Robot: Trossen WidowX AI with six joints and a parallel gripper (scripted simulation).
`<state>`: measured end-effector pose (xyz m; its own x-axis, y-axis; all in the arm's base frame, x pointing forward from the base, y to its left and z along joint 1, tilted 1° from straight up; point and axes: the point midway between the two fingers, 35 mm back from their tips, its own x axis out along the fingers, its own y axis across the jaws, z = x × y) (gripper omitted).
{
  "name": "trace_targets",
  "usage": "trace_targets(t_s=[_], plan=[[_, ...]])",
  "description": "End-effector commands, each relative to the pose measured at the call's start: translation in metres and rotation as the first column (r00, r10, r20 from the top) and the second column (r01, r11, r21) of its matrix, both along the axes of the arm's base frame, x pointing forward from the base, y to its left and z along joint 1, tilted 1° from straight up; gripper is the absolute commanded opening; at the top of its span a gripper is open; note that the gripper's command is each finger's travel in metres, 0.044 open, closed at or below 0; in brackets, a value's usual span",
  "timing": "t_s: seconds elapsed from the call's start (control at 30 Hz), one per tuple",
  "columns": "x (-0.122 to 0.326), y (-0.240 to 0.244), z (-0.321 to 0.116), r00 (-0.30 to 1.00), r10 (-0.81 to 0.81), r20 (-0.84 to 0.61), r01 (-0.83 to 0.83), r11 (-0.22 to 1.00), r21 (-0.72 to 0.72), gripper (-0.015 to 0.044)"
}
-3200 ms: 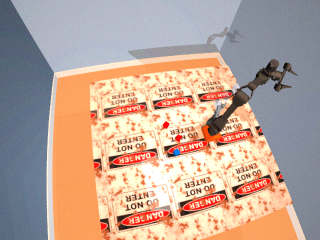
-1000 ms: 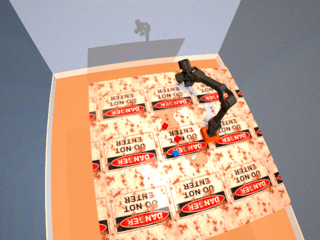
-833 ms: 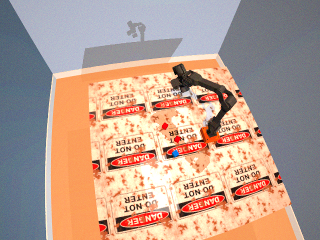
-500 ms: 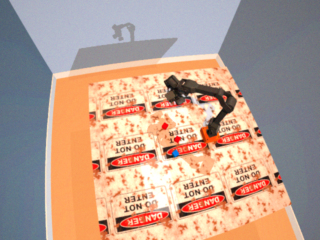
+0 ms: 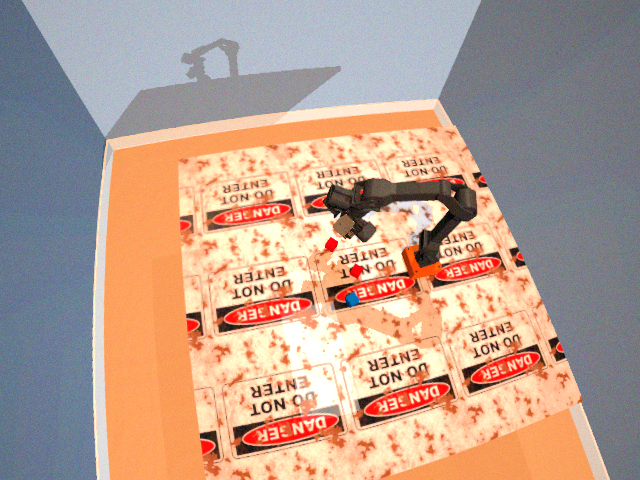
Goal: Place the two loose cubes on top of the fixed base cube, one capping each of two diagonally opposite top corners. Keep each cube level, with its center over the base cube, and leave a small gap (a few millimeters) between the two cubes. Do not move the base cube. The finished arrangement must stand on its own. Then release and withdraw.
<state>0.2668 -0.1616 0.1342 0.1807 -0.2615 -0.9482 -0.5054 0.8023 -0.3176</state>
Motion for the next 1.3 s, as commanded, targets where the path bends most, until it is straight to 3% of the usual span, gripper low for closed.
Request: trace_targets(t_s=[0.0, 0.33, 0.53, 0.8, 1.27], plan=[[-0.001, 0.042, -0.007, 0.998, 0.054, -0.036, -0.051, 0.995, 0.085, 0.0265], [-0.021, 0.127, -0.016, 0.974, 0.176, -0.14, -0.138, 0.959, 0.246, 0.0265], [-0.021, 0.128, -0.018, 0.974, 0.178, -0.142, -0.139, 0.958, 0.249, 0.0265], [-0.019, 0.128, -0.077, 0.974, 0.178, -0.142, -0.139, 0.959, 0.249, 0.0265], [-0.018, 0.128, -0.096, 0.974, 0.178, -0.142, -0.139, 0.958, 0.249, 0.0265]])
